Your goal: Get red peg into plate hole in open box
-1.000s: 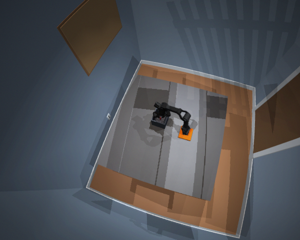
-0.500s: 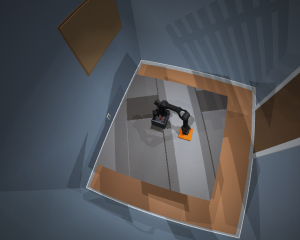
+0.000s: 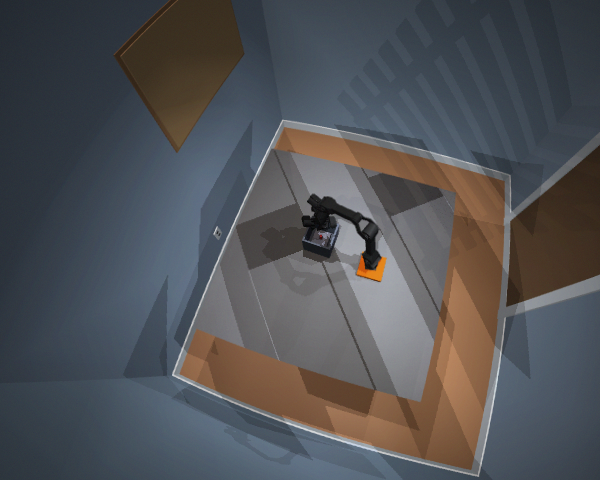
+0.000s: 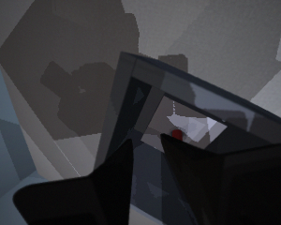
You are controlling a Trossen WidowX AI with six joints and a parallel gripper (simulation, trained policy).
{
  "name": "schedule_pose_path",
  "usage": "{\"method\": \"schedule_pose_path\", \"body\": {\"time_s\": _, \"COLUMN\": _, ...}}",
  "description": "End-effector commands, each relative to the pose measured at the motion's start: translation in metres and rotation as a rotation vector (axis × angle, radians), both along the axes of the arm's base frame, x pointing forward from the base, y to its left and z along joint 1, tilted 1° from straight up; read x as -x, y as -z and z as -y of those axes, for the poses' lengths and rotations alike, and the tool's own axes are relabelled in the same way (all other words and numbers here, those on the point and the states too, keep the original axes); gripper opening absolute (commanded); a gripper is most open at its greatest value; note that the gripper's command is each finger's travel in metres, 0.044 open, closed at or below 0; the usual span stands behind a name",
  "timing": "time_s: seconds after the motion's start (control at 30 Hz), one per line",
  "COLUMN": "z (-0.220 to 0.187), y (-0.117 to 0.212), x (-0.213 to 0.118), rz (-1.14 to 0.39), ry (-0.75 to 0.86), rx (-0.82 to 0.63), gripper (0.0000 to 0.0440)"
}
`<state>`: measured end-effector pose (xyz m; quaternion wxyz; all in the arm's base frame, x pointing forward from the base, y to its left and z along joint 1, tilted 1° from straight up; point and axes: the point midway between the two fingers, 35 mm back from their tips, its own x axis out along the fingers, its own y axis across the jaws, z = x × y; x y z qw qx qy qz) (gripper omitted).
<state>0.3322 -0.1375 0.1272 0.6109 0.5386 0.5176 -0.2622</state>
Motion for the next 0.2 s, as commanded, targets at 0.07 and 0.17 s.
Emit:
{"method": "schedule_pose_path", "body": {"time_s": 0.07, "z": 0.0027, "y": -0.0094, "x": -0.0092, "rz": 0.06, "ry": -0.029, "rx": -0.013, "gripper": 0.0145}}
{"method": "schedule_pose_path", "body": {"time_s": 0.17, "z": 0.0041, "y": -0.0123, "x": -0.0125, "rz": 0.083, "ry": -0.043, "rx": -0.019, "gripper": 0.0143}}
